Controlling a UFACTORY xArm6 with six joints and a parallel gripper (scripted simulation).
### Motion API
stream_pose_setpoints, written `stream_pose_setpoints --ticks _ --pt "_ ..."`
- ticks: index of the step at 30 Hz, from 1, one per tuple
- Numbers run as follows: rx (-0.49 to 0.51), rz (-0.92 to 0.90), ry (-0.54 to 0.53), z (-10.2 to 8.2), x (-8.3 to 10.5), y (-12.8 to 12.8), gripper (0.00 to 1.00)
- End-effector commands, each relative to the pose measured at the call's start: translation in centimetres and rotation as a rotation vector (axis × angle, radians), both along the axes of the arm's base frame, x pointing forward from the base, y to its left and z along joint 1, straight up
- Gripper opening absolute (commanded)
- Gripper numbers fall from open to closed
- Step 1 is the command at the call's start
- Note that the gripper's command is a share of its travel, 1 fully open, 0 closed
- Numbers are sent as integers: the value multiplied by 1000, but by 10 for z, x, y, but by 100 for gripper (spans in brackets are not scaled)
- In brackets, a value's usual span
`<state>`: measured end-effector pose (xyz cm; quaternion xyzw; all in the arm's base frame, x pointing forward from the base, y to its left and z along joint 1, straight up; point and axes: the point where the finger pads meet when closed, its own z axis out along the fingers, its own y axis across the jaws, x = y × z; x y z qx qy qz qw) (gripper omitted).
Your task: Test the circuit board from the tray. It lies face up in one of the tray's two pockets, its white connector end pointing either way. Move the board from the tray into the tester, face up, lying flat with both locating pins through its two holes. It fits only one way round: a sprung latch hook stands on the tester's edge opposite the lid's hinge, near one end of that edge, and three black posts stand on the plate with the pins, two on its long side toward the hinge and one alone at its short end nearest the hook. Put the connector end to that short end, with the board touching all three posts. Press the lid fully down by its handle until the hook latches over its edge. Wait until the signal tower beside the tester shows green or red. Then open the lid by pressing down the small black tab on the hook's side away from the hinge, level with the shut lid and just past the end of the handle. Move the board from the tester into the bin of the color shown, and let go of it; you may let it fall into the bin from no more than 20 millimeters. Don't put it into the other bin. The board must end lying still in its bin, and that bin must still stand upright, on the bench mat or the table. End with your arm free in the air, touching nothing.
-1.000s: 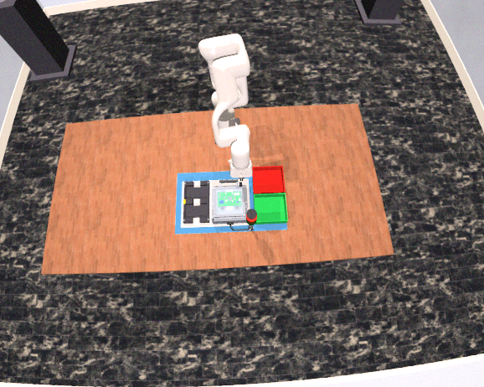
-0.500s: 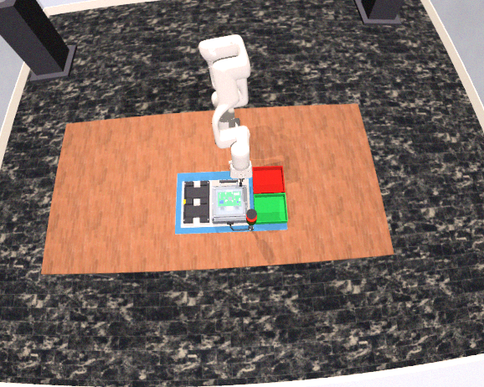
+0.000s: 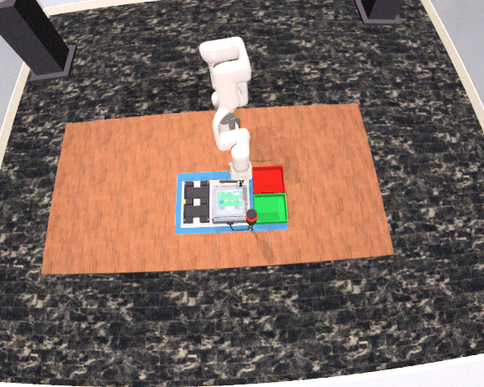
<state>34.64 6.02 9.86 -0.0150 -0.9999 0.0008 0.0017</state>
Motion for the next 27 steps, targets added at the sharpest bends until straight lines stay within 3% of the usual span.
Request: stream_pose_setpoints --ticks 1,27 --pt "1 0 -3 1 1 0 0" --pt "1 0 -3 -1 1 0 0"
